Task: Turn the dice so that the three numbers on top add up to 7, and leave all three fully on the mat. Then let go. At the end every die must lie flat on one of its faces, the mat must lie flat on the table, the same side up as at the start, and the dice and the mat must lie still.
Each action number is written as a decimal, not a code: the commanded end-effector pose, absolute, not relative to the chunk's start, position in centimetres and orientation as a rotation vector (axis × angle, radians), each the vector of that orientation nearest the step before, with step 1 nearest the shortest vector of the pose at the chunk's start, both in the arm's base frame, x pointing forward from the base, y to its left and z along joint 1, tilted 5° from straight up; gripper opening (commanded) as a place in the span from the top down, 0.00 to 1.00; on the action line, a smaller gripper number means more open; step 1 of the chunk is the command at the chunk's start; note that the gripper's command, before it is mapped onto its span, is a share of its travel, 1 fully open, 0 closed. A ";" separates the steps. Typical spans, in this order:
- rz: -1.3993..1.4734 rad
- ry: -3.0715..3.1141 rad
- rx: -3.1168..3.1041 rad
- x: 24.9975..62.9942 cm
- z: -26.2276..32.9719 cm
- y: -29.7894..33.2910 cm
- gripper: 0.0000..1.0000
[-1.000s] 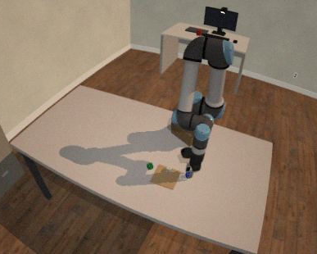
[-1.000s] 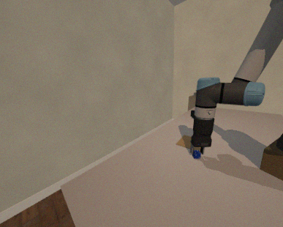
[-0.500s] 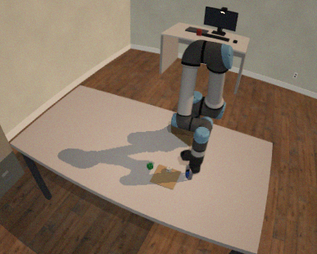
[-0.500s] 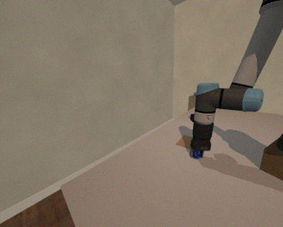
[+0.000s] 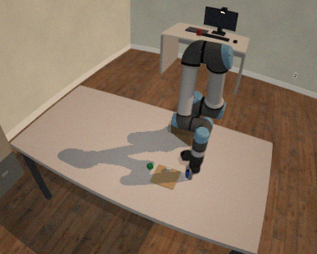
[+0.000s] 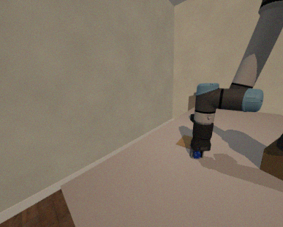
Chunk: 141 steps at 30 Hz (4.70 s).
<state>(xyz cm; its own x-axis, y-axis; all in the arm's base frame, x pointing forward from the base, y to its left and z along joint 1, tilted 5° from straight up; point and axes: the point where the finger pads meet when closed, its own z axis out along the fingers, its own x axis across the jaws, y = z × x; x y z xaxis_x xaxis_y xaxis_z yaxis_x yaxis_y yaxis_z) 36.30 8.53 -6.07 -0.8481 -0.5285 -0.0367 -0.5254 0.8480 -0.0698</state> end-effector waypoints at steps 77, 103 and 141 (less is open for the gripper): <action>-0.089 2.966 -0.847 36.1 -2.3 8.7 0.43; -0.089 2.966 -0.847 35.6 3.9 8.9 0.43; -0.060 3.071 0.033 40.0 3.4 10.2 0.43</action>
<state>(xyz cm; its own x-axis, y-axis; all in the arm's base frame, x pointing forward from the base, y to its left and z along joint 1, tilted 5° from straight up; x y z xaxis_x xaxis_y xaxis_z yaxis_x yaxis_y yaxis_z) 39.36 9.98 3.51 -0.9953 -0.0678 -0.0693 -0.0654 0.9972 -0.0357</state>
